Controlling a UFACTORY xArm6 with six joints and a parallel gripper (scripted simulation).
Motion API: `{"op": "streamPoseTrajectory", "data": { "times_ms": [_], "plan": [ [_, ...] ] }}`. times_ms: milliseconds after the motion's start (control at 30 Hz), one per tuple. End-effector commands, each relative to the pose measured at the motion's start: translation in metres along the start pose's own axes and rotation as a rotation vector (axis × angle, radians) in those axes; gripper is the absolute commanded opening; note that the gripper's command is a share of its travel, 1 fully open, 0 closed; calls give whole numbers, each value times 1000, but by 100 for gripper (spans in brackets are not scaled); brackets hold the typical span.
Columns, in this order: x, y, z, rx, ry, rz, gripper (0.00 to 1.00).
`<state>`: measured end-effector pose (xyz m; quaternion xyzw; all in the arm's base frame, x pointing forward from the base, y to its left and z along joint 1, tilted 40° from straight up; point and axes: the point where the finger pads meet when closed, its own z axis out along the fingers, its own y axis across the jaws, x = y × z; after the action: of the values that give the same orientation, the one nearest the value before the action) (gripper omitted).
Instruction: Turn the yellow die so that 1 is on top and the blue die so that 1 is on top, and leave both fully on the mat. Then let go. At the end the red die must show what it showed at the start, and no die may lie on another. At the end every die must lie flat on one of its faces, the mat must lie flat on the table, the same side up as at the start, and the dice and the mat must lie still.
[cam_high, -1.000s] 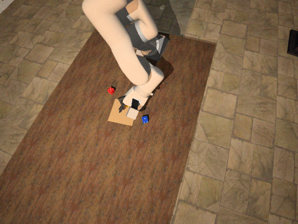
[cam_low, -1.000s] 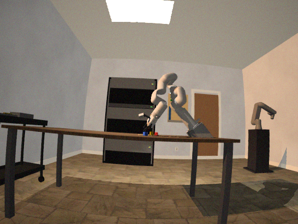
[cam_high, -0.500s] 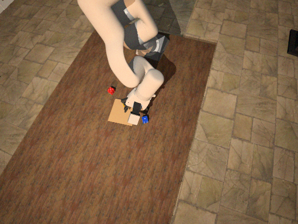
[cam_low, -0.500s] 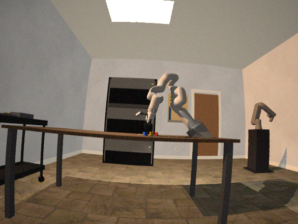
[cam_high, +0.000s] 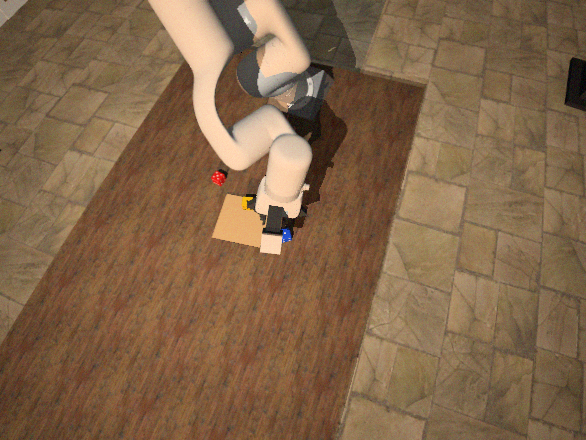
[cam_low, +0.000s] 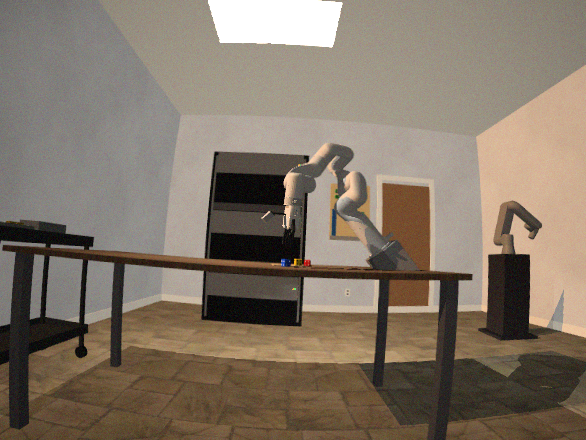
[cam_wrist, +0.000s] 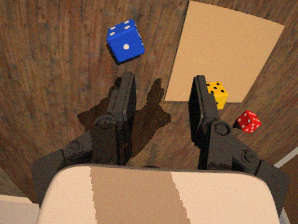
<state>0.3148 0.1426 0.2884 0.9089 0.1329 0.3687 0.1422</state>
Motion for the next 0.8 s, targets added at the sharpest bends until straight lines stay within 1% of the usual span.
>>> {"op": "streamPoseTrajectory", "data": {
  "times_ms": [0, 67, 133, 267, 300, 767],
  "plan": [
    [9, -16, -23, 137, -36, -26, 47],
    [12, -20, -30, 171, -35, -32, 47],
    [14, -23, -33, 191, -33, -35, 47],
    [15, -24, -35, 200, -32, -37, 47],
    [15, -24, -35, 200, -32, -37, 100],
    [15, -24, -35, 200, -33, -34, 100]
  ]
}}
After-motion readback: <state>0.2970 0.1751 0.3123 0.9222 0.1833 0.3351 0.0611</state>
